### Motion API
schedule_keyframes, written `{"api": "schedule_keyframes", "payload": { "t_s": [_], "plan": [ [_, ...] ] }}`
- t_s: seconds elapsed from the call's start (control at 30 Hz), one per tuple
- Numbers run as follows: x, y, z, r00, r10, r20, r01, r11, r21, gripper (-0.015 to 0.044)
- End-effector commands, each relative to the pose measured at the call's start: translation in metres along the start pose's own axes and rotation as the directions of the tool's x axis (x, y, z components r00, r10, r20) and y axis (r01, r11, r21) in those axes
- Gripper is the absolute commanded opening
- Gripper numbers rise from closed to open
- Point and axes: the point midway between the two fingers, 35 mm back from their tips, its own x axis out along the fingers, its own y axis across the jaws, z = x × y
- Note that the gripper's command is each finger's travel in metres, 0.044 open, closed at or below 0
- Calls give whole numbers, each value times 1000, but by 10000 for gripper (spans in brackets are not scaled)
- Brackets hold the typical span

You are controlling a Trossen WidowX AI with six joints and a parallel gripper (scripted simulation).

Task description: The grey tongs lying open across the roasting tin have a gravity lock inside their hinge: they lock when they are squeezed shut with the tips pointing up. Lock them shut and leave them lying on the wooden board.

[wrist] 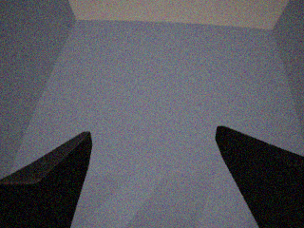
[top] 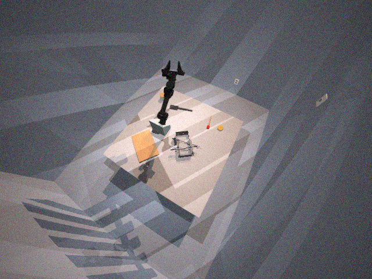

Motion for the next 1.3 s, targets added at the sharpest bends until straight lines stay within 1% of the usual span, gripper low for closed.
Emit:
{"api": "schedule_keyframes", "payload": {
  "t_s": [0.0, 0.03, 0.13, 0.43, 0.57, 0.7, 0.87, 1.0, 1.17, 1.27],
  "plan": [
    [0, 0, 0, 1000, 0, 0, 0, 1000, 0, 426],
    [1, 1, -1, 1000, 2, -3, -2, 1000, -1, 440],
    [5, 6, -9, 1000, 8, -23, -8, 1000, -3, 440],
    [28, 41, -53, 988, 50, -144, -57, 997, -42, 440],
    [32, 47, -66, 984, 50, -170, -60, 997, -55, 440],
    [43, 66, -98, 965, 71, -251, -98, 991, -96, 440],
    [54, 95, -157, 914, 97, -395, -168, 975, -149, 440],
    [55, 104, -190, 877, 74, -475, -168, 973, -157, 440],
    [53, 118, -241, 807, 73, -586, -236, 950, -206, 440],
    [50, 123, -284, 740, 46, -671, -287, 924, -253, 440]
  ]
}}
